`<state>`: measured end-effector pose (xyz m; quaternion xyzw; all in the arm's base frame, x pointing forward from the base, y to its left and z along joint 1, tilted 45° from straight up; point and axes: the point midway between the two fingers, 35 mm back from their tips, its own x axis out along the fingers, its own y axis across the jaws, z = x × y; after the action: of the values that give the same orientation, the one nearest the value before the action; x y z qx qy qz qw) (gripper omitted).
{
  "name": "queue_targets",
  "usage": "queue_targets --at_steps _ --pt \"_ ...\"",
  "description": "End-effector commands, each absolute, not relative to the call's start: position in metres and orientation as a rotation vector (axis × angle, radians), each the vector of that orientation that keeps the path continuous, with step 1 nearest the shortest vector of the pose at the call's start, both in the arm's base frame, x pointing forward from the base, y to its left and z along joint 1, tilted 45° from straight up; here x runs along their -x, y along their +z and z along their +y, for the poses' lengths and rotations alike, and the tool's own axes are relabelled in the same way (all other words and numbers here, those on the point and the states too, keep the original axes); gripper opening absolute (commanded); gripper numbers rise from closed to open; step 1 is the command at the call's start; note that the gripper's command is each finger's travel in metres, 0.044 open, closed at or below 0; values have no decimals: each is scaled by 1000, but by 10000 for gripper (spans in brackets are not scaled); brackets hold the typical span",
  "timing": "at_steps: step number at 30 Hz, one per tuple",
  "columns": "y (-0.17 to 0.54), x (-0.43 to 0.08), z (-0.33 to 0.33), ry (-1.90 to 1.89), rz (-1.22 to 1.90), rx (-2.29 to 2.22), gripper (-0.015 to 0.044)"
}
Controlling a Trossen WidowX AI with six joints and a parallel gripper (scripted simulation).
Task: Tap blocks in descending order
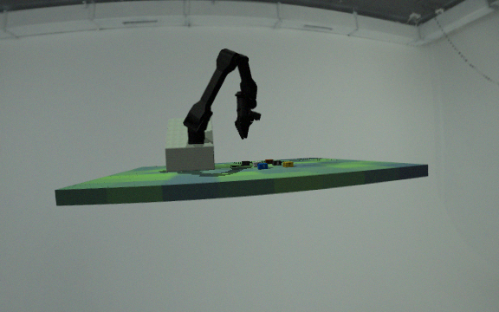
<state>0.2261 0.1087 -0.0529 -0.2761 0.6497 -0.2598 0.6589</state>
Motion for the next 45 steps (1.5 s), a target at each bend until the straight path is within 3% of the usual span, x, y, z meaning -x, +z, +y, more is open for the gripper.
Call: queue_targets --at_steps 1,12,35,45 --pt "-58 -261 123 -583 1462 614 400" --pt "-75 -357 138 -587 1455 613 400" --pt "-74 -358 136 -586 1456 613 400" --pt "26 -350 34 -586 1459 619 400"
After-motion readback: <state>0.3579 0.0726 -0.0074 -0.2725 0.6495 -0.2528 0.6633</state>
